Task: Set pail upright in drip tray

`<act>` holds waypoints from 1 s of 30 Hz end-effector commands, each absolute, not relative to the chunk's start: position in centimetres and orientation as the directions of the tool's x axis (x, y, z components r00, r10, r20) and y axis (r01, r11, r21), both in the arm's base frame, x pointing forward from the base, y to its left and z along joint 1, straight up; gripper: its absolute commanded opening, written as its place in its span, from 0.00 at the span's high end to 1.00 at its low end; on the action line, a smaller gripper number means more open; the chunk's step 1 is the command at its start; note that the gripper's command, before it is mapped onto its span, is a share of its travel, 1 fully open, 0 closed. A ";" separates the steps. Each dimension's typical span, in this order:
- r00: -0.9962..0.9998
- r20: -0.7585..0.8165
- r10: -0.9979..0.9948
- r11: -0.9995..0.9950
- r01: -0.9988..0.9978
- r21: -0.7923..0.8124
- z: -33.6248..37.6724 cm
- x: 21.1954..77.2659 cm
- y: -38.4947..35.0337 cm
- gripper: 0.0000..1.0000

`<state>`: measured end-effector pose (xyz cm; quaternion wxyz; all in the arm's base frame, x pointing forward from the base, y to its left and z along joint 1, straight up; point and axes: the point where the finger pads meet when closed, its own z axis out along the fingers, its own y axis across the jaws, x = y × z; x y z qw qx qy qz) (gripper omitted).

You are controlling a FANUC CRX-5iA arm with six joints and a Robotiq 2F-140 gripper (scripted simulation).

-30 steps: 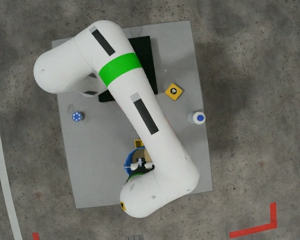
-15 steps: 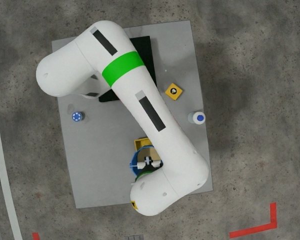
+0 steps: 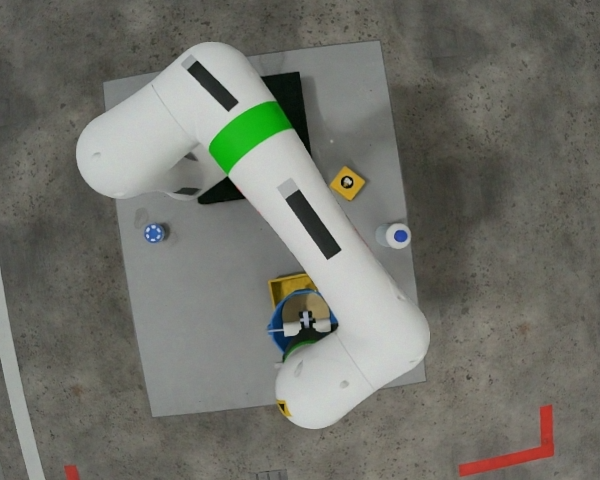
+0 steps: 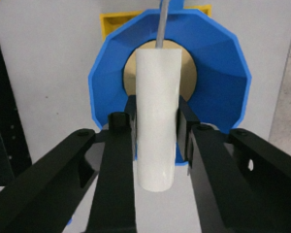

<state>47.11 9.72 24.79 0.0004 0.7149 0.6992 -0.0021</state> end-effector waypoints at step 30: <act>0.022 -0.003 1.000 -0.022 1.000 0.000 24.9 47.1 11.3 0.90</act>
